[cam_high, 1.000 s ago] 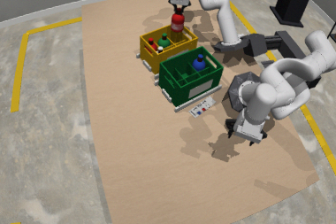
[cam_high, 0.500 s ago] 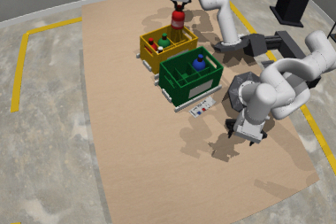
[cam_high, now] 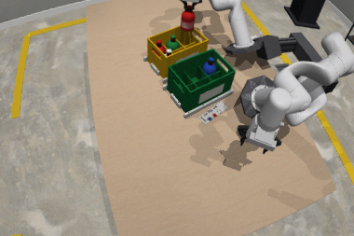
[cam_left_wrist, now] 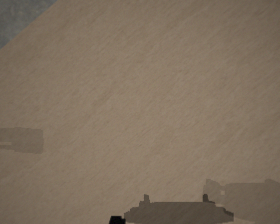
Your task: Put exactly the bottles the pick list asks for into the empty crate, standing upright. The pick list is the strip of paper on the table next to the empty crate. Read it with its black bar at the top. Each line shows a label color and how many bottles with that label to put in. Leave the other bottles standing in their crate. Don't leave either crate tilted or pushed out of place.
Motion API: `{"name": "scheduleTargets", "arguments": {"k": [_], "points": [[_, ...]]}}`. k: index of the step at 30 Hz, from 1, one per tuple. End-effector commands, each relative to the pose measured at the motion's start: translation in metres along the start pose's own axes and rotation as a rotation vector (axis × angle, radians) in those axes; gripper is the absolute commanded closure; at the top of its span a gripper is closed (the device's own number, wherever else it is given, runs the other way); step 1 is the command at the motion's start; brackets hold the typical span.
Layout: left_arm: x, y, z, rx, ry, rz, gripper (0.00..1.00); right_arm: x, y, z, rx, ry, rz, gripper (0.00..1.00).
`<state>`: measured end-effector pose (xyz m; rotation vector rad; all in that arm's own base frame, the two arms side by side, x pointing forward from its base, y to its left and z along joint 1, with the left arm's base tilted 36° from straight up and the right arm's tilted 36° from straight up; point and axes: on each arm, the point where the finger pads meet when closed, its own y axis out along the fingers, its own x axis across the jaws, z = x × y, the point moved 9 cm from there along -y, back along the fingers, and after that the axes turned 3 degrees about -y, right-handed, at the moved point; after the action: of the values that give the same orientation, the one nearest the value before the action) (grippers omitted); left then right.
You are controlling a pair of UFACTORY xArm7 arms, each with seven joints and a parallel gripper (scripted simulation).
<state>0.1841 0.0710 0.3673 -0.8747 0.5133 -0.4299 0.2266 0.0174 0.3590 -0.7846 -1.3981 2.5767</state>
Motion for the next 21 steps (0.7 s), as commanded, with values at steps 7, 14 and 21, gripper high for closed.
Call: {"name": "scheduleTargets", "arguments": {"k": [7,14,21], "points": [[0.000,-0.001,0.001,0.003,-0.001,-0.001,0.00,0.005,-0.001,-0.017,-0.002,0.001,0.002,1.00],[0.000,-0.001,0.001,0.003,-0.001,-0.001,0.00,0.008,-0.001,-0.029,-0.002,0.001,0.002,1.00],[0.000,-0.001,0.001,0.003,-0.001,-0.001,0.00,0.012,-0.001,-0.040,-0.002,0.001,0.002,1.00]]}}
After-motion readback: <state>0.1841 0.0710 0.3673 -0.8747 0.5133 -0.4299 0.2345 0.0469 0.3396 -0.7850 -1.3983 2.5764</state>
